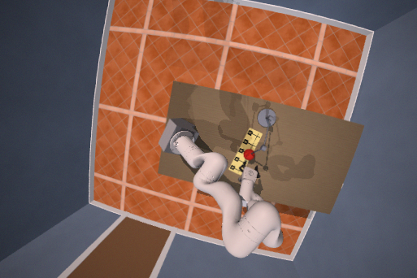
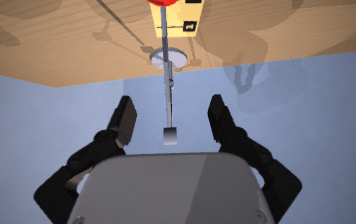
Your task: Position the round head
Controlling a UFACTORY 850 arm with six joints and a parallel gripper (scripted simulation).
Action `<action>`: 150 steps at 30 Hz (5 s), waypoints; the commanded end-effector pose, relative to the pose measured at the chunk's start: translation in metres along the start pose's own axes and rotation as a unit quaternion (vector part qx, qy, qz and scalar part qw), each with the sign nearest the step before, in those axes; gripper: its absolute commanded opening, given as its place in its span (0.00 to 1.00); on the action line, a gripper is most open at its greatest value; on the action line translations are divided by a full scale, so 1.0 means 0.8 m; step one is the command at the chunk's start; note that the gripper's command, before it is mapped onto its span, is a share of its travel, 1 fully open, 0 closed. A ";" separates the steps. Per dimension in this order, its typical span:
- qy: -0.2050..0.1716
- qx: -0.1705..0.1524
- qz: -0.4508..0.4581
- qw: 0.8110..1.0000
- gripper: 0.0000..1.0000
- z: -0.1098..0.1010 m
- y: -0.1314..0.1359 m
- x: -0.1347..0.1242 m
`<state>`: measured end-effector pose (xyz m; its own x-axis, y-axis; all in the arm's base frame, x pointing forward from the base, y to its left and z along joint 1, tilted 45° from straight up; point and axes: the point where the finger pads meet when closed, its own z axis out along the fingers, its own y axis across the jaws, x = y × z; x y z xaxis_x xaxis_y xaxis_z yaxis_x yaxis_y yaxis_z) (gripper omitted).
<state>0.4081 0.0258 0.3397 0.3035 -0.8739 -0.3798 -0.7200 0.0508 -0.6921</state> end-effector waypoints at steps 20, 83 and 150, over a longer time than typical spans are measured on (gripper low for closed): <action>-0.015 0.010 -0.006 1.000 1.00 0.045 -0.012 0.021; -0.015 0.010 -0.006 1.000 1.00 0.182 -0.015 0.017; -0.015 0.009 -0.007 1.000 0.00 0.187 -0.015 -0.101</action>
<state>0.4880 0.1560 0.2819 0.3324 -0.8593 -0.3888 -0.7055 0.0470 -0.7071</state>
